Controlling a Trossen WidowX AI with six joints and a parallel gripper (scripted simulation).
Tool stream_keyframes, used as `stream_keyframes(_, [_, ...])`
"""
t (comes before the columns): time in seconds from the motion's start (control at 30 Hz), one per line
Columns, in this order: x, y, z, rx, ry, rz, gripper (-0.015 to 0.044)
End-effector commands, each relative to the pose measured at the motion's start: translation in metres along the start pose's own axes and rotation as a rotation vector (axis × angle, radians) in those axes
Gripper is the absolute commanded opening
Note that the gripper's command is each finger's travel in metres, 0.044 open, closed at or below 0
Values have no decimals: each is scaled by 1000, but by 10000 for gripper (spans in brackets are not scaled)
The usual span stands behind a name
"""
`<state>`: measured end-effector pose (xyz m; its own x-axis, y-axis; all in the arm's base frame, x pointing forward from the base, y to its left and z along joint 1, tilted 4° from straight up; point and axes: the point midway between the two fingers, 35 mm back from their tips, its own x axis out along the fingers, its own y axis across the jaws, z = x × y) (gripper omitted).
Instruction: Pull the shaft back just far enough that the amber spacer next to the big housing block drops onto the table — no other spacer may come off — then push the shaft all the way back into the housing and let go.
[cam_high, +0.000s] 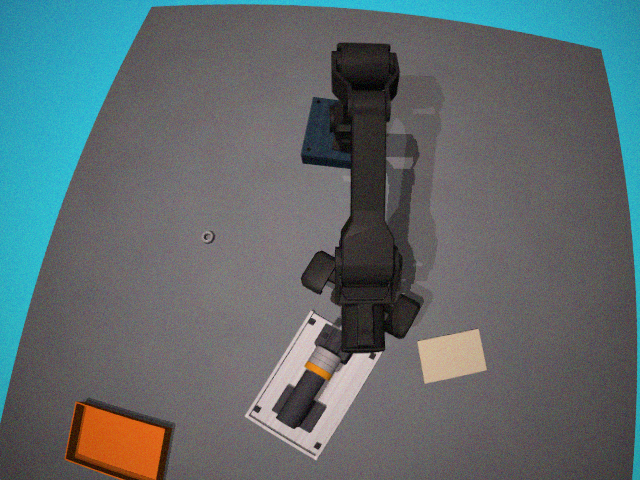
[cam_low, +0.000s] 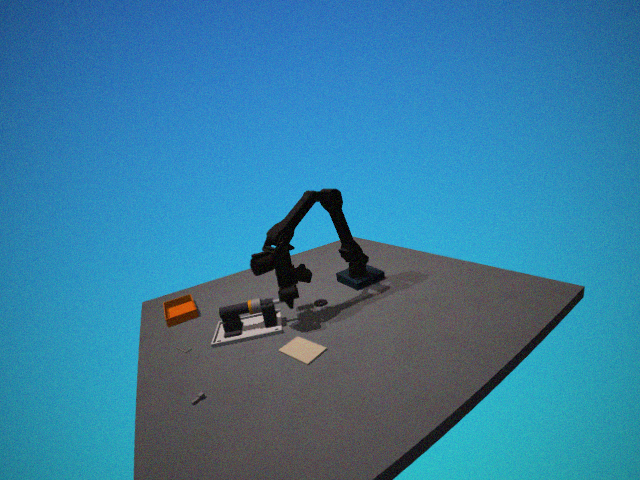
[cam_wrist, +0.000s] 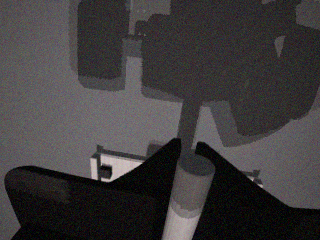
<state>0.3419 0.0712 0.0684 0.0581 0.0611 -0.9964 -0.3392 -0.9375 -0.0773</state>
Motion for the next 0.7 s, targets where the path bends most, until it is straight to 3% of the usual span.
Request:
stream_keyframes(0.0, [0,0,2,3,-3,-1,0])
stream_keyframes(0.67, [0,0,4,3,-4,-1,0])
